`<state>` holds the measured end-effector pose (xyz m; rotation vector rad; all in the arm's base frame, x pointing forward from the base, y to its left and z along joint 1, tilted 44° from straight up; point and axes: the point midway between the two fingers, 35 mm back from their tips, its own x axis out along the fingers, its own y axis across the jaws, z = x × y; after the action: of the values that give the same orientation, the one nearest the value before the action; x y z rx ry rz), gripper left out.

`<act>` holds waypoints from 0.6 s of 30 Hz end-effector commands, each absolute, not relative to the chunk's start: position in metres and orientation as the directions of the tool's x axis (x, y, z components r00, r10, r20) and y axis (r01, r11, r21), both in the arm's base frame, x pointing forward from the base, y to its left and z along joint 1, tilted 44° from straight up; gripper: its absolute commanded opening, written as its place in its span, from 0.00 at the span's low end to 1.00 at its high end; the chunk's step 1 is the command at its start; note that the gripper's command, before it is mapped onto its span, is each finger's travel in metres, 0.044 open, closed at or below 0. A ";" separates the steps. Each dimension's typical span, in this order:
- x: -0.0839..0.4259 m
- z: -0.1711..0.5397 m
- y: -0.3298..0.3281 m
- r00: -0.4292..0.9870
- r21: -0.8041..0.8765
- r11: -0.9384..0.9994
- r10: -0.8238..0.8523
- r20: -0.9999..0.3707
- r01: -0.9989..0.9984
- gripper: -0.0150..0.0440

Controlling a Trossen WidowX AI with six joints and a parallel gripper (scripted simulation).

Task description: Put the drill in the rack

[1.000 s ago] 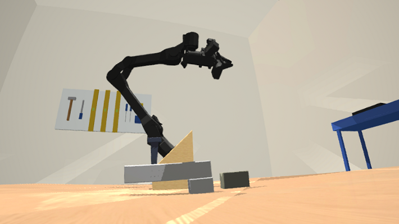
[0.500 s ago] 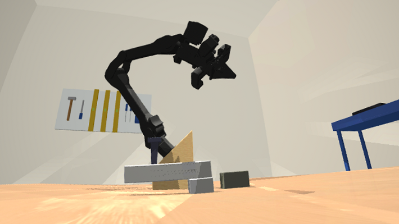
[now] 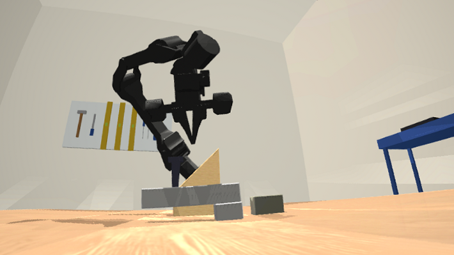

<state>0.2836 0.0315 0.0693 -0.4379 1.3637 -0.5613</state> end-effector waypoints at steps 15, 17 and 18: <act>0.280 0.073 -0.006 0.041 -0.687 0.720 -0.692 -0.720 0.095 0.25; 0.280 0.072 -0.008 0.041 -0.688 0.720 -0.693 -0.720 0.094 0.25; 0.280 0.071 -0.009 0.041 -0.688 0.720 -0.693 -0.720 0.094 0.25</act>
<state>0.2804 -0.0028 0.0739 -0.5240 1.4090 -0.6425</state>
